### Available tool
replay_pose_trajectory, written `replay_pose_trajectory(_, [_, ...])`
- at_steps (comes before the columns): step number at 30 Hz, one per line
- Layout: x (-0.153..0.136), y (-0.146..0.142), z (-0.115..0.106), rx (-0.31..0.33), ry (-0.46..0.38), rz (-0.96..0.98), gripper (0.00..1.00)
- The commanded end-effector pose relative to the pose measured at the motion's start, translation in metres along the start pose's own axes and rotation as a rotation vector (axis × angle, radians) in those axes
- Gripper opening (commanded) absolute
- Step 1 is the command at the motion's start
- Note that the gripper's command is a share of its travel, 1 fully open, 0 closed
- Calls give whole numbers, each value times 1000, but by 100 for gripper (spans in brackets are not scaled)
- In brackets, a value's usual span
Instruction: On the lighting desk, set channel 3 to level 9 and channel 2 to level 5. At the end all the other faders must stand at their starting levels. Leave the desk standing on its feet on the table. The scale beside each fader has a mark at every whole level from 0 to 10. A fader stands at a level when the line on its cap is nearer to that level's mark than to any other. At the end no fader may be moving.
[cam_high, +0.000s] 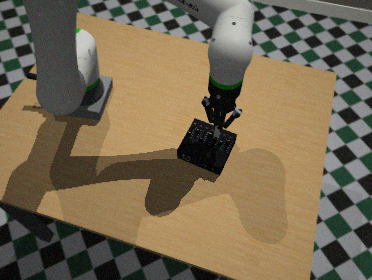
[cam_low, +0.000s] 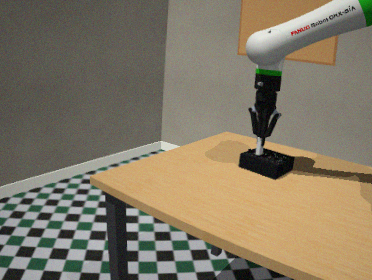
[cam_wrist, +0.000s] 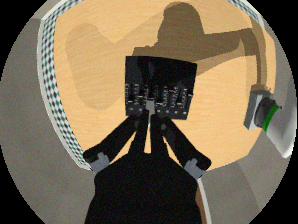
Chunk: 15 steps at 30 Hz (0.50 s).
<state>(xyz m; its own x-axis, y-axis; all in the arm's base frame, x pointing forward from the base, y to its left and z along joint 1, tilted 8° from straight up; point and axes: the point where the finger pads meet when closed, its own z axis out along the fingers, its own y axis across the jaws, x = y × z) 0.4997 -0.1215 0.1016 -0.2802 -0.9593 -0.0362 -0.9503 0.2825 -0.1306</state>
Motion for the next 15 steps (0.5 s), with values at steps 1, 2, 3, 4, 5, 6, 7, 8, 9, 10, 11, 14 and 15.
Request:
replay_pose_trajectory(1, [2, 0, 0, 0, 0, 0, 0])
replay_pose_trajectory(2, [2, 0, 0, 0, 0, 0, 0])
replay_pose_trajectory(3, [3, 0, 0, 0, 0, 0, 0])
replay_pose_trajectory(4, [3, 0, 0, 0, 0, 0, 0])
replay_pose_trajectory(5, [4, 0, 0, 0, 0, 0, 0])
replay_pose_trajectory(6, [5, 0, 0, 0, 0, 0, 0])
replay_pose_trajectory(7, [5, 0, 0, 0, 0, 0, 0])
replay_pose_trajectory(8, [5, 0, 0, 0, 0, 0, 0])
replay_pose_trajectory(9, [5, 0, 0, 0, 0, 0, 0])
replay_pose_trajectory(10, [6, 0, 0, 0, 0, 0, 0])
replay_pose_trajectory(11, [7, 0, 0, 0, 0, 0, 0])
replay_pose_trajectory(14, [8, 0, 0, 0, 0, 0, 0])
replay_pose_trajectory(15, [9, 0, 0, 0, 0, 0, 0])
